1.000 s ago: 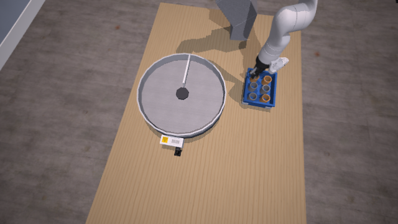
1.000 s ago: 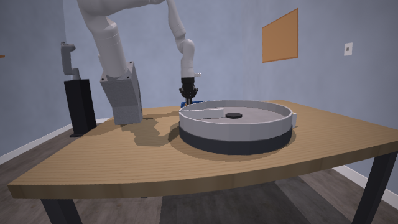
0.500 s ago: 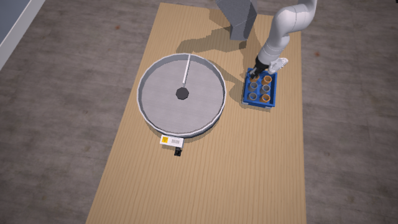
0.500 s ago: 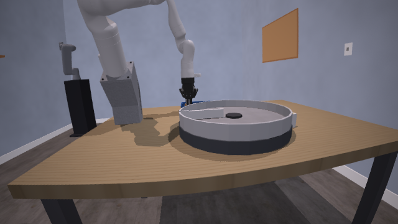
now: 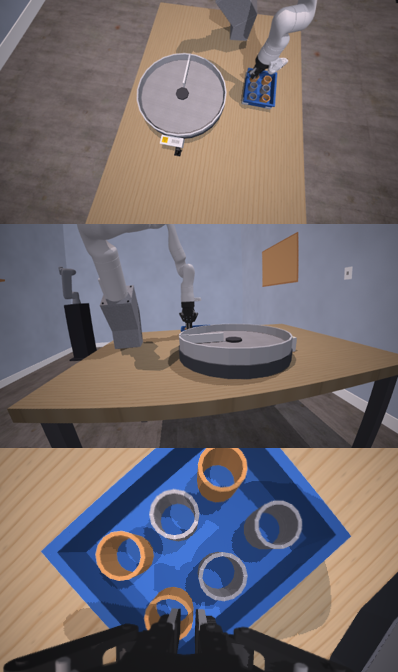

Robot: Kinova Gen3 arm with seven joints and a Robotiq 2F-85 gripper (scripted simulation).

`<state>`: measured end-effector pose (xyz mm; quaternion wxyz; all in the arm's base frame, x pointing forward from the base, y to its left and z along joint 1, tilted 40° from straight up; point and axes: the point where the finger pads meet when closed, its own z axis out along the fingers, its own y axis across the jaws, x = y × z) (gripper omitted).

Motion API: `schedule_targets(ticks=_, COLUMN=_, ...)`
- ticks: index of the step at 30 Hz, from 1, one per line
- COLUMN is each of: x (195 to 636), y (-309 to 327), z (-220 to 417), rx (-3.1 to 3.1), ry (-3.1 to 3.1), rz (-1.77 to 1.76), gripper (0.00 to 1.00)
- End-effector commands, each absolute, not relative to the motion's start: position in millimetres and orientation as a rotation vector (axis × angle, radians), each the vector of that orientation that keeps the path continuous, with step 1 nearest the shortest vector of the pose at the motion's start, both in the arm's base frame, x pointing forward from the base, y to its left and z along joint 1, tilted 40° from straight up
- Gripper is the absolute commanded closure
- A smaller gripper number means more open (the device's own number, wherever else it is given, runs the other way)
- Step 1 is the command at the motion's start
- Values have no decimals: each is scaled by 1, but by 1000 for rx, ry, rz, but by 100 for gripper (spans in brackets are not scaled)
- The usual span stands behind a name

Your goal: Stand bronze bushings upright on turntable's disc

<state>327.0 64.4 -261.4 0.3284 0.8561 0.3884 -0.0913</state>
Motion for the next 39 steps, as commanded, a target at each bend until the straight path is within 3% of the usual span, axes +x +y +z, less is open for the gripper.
schedule_targets(ticks=1, x=327, y=66, z=-261, rx=2242, ry=1018, rz=-237, gripper=88)
schedule_targets(ticks=39, x=330, y=50, z=-280, rx=2242, ry=1018, rz=-237, gripper=88)
